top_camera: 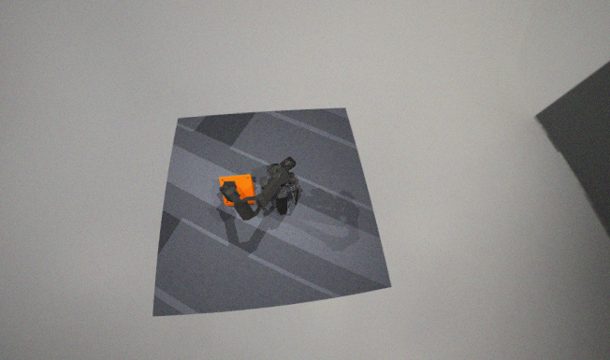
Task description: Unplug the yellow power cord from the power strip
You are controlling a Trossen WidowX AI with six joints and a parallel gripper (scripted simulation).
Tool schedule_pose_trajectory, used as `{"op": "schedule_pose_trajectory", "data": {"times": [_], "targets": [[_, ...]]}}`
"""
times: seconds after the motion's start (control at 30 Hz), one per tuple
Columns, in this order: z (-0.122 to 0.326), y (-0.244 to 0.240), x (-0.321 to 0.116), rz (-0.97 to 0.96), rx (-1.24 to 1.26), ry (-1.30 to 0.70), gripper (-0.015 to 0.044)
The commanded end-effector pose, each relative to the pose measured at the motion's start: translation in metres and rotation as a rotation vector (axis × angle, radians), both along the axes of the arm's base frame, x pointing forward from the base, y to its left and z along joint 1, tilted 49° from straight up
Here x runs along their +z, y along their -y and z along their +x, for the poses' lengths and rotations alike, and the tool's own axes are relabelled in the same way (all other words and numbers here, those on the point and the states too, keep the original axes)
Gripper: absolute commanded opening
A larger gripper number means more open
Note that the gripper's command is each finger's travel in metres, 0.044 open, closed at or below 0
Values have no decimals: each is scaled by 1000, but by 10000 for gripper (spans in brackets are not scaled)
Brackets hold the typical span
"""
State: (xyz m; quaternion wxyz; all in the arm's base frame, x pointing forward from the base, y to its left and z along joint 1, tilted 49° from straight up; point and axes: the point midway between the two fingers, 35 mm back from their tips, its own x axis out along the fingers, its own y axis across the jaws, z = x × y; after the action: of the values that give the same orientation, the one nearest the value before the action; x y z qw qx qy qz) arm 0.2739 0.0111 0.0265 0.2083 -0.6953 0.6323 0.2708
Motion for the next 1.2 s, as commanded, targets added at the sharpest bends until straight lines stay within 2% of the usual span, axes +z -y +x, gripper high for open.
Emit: {"op": "schedule_pose_trajectory", "data": {"times": [0.0, 0.57, 1.0, 1.1, 1.17], "targets": [[-1, -13, -11, 26, 6, -7, 0], [-5, -33, -30, 27, 9, -8, 0], [-5, -28, -27, 21, 9, -9, 341], [-6, -39, -35, 24, 10, -9, 420], [-8, -54, -46, 25, 10, -9, 440]]}}
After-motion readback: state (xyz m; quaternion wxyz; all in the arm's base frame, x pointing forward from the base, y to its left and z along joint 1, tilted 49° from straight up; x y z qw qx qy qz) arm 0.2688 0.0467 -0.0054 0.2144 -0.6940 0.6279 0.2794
